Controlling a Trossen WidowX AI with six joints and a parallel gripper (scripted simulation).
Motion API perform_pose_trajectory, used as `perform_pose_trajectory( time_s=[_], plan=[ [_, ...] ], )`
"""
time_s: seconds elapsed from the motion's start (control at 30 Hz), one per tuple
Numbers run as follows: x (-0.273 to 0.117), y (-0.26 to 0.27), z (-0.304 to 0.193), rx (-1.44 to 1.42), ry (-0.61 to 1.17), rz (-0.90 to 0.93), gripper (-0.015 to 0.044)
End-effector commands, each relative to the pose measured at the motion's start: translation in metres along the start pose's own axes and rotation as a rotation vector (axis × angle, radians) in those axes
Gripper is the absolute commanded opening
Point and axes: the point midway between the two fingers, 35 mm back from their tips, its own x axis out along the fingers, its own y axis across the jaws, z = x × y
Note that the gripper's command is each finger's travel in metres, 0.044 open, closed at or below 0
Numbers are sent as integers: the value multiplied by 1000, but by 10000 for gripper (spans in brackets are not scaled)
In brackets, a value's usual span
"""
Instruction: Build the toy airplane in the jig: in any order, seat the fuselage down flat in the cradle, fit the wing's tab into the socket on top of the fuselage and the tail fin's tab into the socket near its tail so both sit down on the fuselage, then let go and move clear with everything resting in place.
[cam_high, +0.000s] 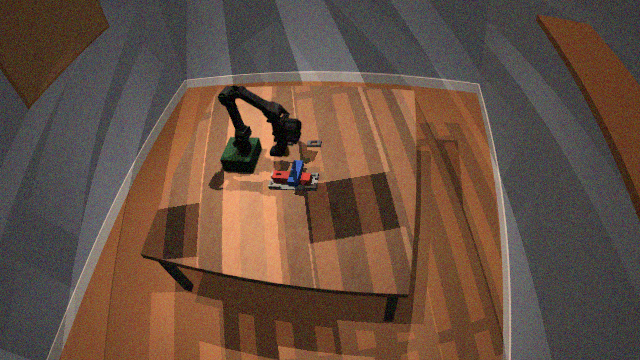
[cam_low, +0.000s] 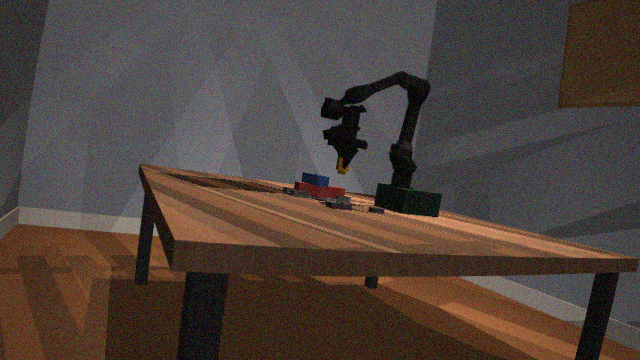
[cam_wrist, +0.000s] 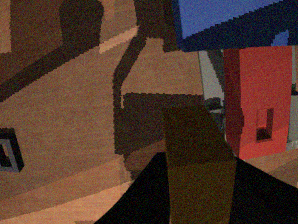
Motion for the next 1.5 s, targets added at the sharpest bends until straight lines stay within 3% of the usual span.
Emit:
perform_pose_trajectory(
  time_s=[0.0,0.7,0.77,0.87,1.47],
  plan=[
    [4,-10,-3,-9,5,5,0],
    [16,-72,-24,-30,4,1,0],
    [17,-74,-25,-32,4,1,0],
    [17,-74,-25,-32,4,1,67],
    [21,-74,-25,-32,4,1,67]
  ],
)
